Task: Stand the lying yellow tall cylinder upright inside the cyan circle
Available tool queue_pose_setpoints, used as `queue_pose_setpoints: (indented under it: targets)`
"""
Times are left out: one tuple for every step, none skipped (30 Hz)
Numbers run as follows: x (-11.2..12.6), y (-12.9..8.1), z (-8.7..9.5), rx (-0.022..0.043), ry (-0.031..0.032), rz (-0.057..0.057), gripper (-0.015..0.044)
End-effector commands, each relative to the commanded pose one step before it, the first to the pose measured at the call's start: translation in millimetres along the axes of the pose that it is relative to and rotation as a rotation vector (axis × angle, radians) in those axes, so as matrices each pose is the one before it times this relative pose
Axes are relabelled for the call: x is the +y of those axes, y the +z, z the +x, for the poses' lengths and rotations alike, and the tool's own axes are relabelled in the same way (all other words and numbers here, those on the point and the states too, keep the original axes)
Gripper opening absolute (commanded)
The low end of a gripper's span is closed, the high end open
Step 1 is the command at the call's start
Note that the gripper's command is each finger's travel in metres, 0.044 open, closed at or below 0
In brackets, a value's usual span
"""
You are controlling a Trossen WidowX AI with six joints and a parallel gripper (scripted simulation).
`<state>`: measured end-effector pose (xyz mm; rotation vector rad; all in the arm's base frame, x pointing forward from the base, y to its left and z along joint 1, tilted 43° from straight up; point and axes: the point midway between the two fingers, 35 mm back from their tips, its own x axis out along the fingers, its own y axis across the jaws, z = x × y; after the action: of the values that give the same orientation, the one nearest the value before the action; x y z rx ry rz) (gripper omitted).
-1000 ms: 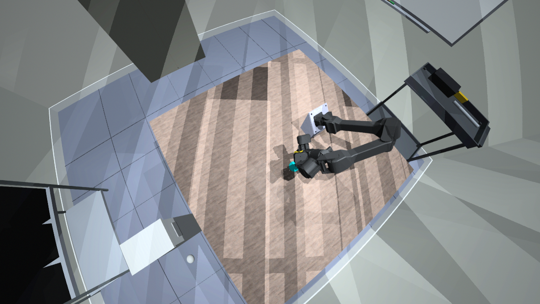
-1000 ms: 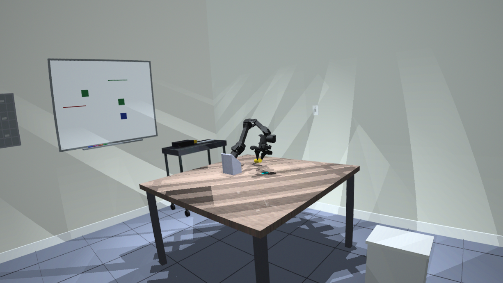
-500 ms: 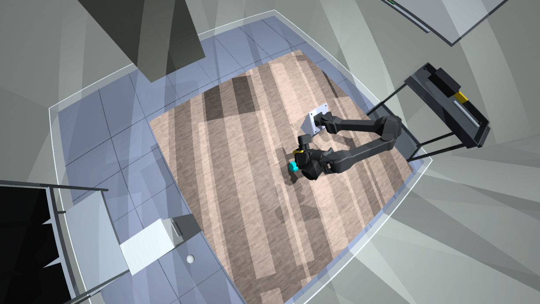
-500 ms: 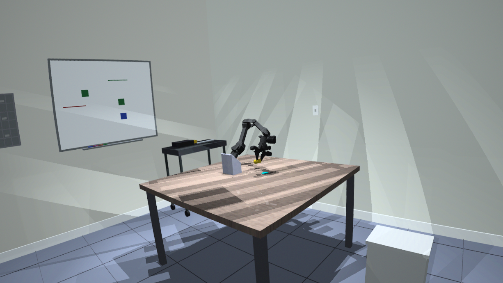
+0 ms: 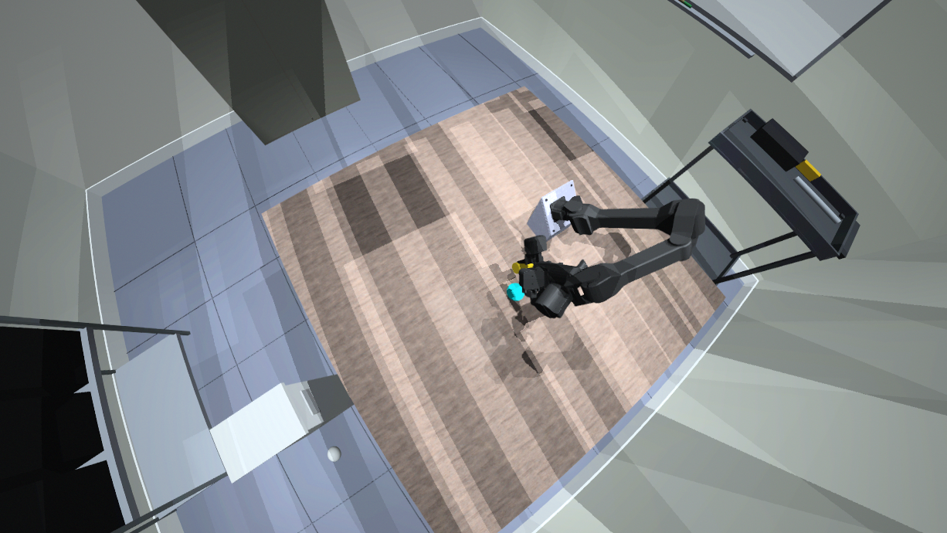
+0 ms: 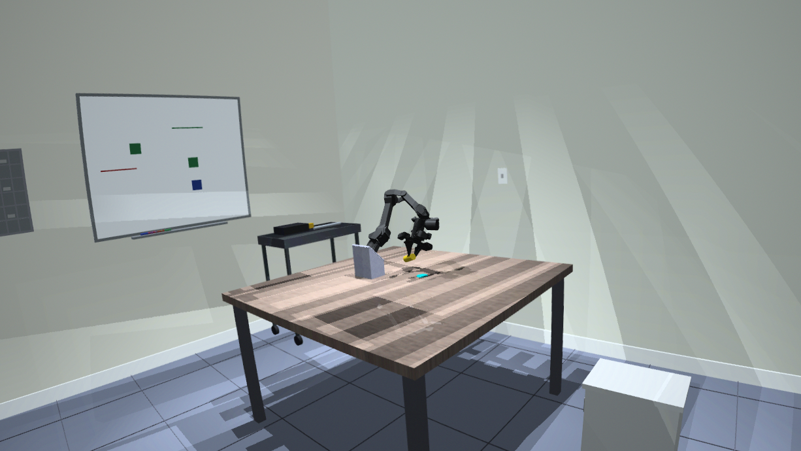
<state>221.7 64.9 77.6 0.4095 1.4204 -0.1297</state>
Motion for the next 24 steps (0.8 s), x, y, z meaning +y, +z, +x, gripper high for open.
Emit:
queue_pose_setpoints:
  targets:
    - [-0.95, 0.43, -0.14, -0.02841, -0.01345, 0.0057, 0.0105]
    - [-0.03, 0.03, 0.17, -0.00576, -0.00295, 0.0002, 0.0105]
    - [-0.02, 0.03, 0.17, -0.00578, -0.00289, 0.0003, 0.0105]
    - [-0.02, 0.03, 0.16, -0.00581, -0.00284, 0.0003, 0.0105]
    - [-0.01, 0.04, 0.15, -0.00584, -0.00279, 0.0003, 0.0105]
    - [-0.01, 0.04, 0.15, -0.00587, -0.00273, 0.0003, 0.0105]
    - [-0.01, 0.04, 0.14, -0.0059, -0.00268, 0.0004, 0.0105]
    - [0.0, 0.04, 0.14, -0.00592, -0.00262, 0.0004, 0.0105]
    - [0.0, 0.05, 0.13, -0.00595, -0.00257, 0.0004, 0.0105]
    - [0.0, 0.05, 0.12, -0.00597, -0.00251, 0.0004, 0.0105]
    - [0.01, 0.05, 0.12, -0.006, -0.00246, 0.0005, 0.0105]
    - [0.01, 0.05, 0.11, -0.00602, -0.0024, 0.0005, 0.0105]
    - [0.01, 0.05, 0.11, -0.00605, -0.00235, 0.0005, 0.0105]
    - [0.02, 0.06, 0.1, -0.00607, -0.00229, 0.0005, 0.0105]
    - [0.02, 0.06, 0.09, -0.00609, -0.00224, 0.0006, 0.0105]
    - [0.02, 0.06, 0.09, -0.00611, -0.00218, 0.0006, 0.0105]
    - [0.03, 0.06, 0.08, -0.00614, -0.00213, 0.0006, 0.0105]
    - [0.03, 0.07, 0.08, -0.00616, -0.00207, 0.0006, 0.0105]
    - [0.03, 0.07, 0.07, -0.00618, -0.00202, 0.0007, 0.0105]
    - [0.04, 0.07, 0.06, -0.0062, -0.00196, 0.0007, 0.0105]
    - [0.04, 0.07, 0.06, -0.00622, -0.00191, 0.0007, 0.0105]
    - [0.04, 0.07, 0.05, -0.00624, -0.00185, 0.0008, 0.0105]
    - [0.05, 0.08, 0.05, -0.00626, -0.0018, 0.0008, 0.0105]
    - [0.05, 0.08, 0.04, -0.00627, -0.00174, 0.0008, 0.0105]
